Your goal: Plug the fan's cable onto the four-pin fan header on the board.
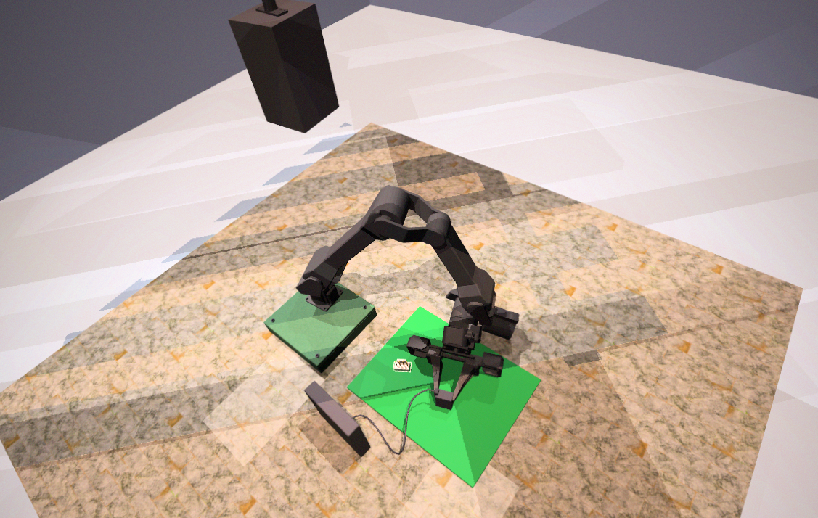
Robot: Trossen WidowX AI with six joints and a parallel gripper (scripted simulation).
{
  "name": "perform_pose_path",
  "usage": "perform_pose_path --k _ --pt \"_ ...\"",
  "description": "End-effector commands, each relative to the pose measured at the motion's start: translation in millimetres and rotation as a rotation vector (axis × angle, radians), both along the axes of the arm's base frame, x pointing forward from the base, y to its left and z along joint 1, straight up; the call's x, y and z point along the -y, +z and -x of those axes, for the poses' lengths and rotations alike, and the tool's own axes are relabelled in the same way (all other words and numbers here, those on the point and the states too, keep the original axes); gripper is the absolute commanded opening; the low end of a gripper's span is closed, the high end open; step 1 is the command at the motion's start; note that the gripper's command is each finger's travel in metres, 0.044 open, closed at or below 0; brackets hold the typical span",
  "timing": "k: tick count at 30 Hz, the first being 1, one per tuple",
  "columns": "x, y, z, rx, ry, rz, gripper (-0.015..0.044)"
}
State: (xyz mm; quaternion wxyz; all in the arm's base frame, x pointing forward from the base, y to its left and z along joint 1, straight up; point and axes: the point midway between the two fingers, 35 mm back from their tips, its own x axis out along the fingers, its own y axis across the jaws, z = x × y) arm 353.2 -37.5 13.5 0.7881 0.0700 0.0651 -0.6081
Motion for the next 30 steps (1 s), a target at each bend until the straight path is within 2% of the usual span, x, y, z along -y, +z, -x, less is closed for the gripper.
perform_pose_path --k 1,8,30 --pt "0.0 0.0 0.0 0.000 0.000 0.000 0.0026" --pt "0.0 0.0 0.0 0.000 0.000 0.000 0.0205" --pt "0.0 0.0 0.0 0.000 0.000 0.000 0.0205"
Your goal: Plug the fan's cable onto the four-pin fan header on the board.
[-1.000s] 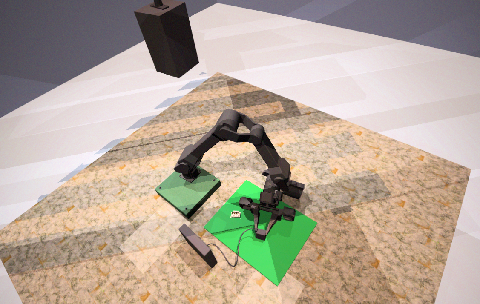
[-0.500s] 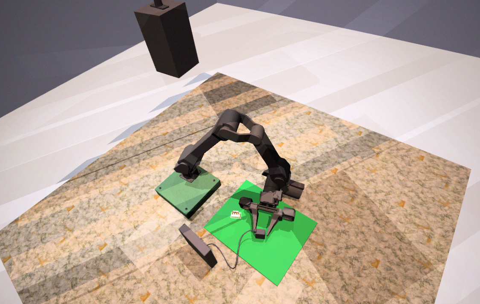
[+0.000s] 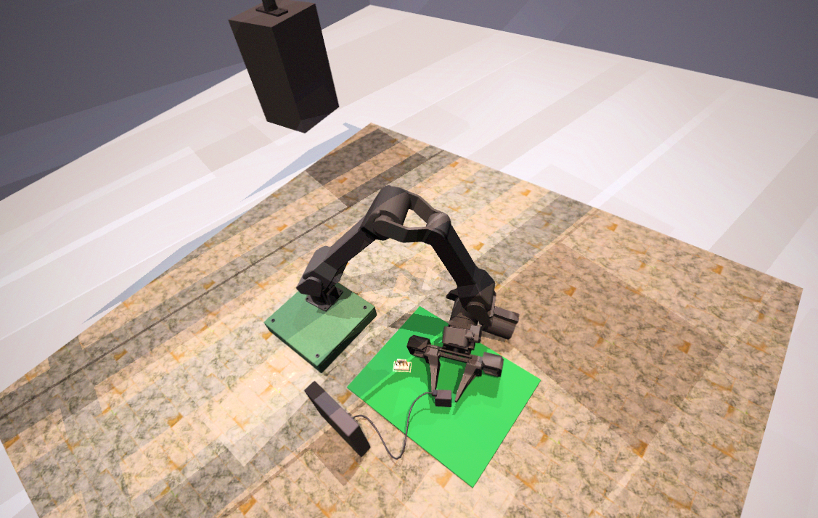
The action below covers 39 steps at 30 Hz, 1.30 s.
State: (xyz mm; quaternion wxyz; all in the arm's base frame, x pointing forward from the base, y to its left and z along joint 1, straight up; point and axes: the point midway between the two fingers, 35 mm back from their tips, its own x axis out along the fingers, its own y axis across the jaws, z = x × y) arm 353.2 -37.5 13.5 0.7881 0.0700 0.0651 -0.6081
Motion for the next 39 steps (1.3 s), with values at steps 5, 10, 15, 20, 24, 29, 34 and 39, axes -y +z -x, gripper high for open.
perform_pose_path --k 5,10,15,20,24,29,34,39 --pt "-8.4 3.2 0.8 -0.002 0.008 -0.010 0.0205" --pt "-20.4 8.6 2.5 -0.006 0.018 -0.023 0.0205" --pt "-32.1 14.9 5.0 -0.009 0.026 -0.032 0.0205" --pt "-43.6 22.2 8.2 -0.011 0.031 -0.039 0.0205" --pt "-52.6 28.7 11.2 -0.013 0.034 -0.042 0.0205" --pt "-63.6 37.7 15.4 -0.014 0.037 -0.043 0.0205" --pt "-74.4 47.7 20.0 -0.013 0.038 -0.041 0.0205" --pt "-84.5 58.3 24.8 -0.011 0.038 -0.035 0.0205"
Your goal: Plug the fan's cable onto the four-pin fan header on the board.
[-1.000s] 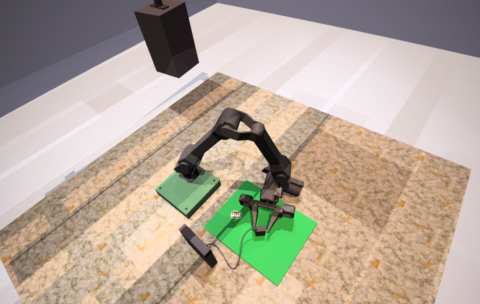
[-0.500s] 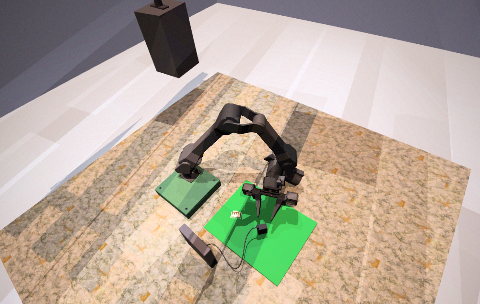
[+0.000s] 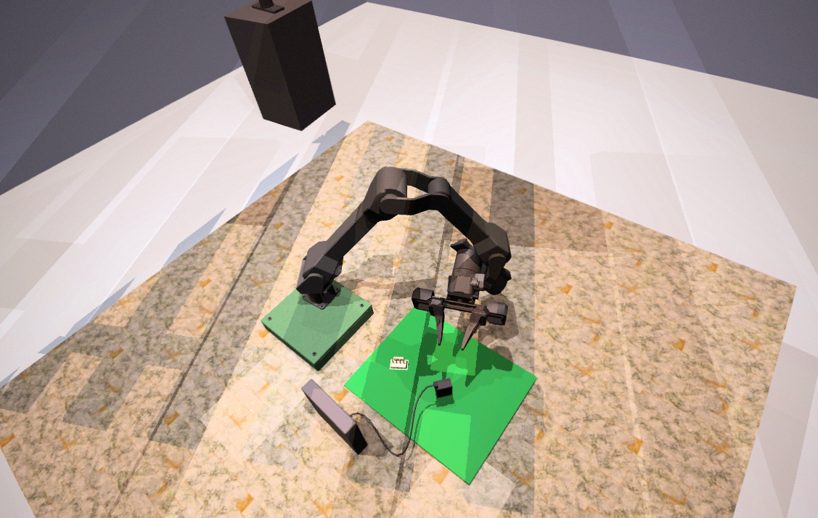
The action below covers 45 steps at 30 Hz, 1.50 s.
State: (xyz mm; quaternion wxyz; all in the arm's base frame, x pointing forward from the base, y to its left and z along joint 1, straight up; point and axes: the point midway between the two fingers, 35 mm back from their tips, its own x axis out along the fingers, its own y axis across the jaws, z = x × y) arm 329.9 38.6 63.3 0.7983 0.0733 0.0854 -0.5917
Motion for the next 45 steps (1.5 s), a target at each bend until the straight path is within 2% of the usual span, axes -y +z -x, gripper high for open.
perform_pose_path --k 1,7,17,31,45 --pt "-9.4 9.6 2.0 0.013 -0.003 -0.004 0.0205" --pt "-0.8 8.4 6.6 -0.031 -0.066 -0.049 0.0205" --pt "19.2 2.1 18.3 -0.164 -0.219 -0.220 0.0205" --pt "31.6 -6.0 25.9 -0.327 -0.319 -0.551 0.0205" --pt "31.4 -3.4 17.3 -0.418 -0.244 -0.914 0.0205"
